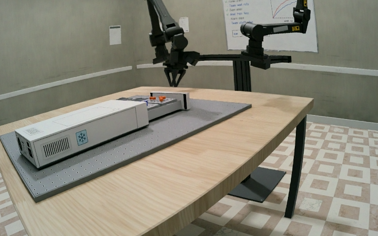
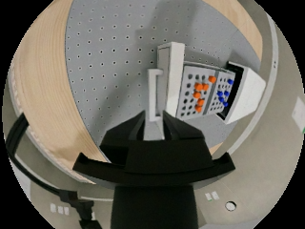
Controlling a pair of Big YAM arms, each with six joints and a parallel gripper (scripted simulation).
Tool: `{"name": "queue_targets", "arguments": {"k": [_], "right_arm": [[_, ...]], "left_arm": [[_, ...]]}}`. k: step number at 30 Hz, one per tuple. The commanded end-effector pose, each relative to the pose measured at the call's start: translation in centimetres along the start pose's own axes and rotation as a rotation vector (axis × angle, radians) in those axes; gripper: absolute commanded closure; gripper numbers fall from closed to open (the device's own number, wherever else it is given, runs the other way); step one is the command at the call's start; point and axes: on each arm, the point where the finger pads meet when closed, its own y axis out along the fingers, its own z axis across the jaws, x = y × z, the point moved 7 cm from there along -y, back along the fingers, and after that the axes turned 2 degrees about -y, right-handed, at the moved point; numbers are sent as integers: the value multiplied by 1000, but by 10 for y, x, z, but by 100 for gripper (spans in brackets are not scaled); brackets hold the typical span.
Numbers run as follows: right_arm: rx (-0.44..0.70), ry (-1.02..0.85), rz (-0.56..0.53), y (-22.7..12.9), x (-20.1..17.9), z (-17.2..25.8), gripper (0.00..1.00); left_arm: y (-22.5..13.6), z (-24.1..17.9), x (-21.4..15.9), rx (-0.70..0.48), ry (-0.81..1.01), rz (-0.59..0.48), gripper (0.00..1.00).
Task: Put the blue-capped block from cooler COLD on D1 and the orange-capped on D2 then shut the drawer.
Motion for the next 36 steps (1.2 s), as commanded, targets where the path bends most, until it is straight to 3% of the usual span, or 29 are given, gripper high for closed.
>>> {"name": "queue_targets", "arguments": {"k": [1, 36], "right_arm": [[-49, 37, -51, -30, 19, -28, 72], [-42, 28, -44, -62, 19, -42, 72]], "left_arm": [[8, 2, -21, 0, -2, 35, 100], [8, 2, -21, 0, -2, 35, 100]]}}
